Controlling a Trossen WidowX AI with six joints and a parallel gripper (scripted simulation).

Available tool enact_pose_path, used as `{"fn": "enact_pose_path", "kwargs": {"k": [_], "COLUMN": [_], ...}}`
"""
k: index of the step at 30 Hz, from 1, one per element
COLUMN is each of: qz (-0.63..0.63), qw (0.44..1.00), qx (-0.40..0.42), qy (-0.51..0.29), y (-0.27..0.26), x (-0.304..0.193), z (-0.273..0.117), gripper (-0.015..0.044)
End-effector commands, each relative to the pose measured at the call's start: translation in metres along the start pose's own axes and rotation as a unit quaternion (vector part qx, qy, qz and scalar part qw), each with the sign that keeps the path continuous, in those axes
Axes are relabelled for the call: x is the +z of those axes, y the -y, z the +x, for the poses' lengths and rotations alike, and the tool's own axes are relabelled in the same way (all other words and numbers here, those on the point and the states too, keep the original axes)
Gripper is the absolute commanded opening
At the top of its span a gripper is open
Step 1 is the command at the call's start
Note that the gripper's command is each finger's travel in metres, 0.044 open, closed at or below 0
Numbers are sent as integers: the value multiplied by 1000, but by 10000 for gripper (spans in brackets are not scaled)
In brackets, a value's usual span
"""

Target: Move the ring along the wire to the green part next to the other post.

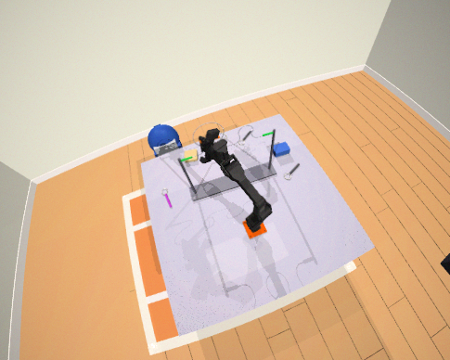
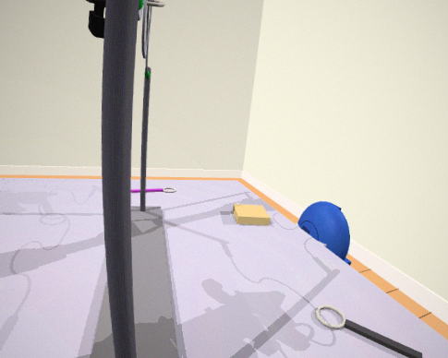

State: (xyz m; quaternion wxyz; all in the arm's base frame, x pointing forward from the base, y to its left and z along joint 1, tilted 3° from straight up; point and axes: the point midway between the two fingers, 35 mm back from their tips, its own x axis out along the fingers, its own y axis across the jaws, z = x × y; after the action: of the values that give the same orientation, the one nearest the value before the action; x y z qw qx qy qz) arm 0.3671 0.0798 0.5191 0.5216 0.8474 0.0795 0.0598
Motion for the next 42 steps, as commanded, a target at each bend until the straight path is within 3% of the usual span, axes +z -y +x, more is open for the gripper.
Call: {"fn": "enact_pose_path", "kwargs": {"k": [1, 42], "qz": [-32, -267], "qw": [999, 958], "qx": [-11, -97], "qy": [15, 45], "y": [2, 20], "x": [1, 7], "z": [3, 3], "gripper": [-150, -150]}}
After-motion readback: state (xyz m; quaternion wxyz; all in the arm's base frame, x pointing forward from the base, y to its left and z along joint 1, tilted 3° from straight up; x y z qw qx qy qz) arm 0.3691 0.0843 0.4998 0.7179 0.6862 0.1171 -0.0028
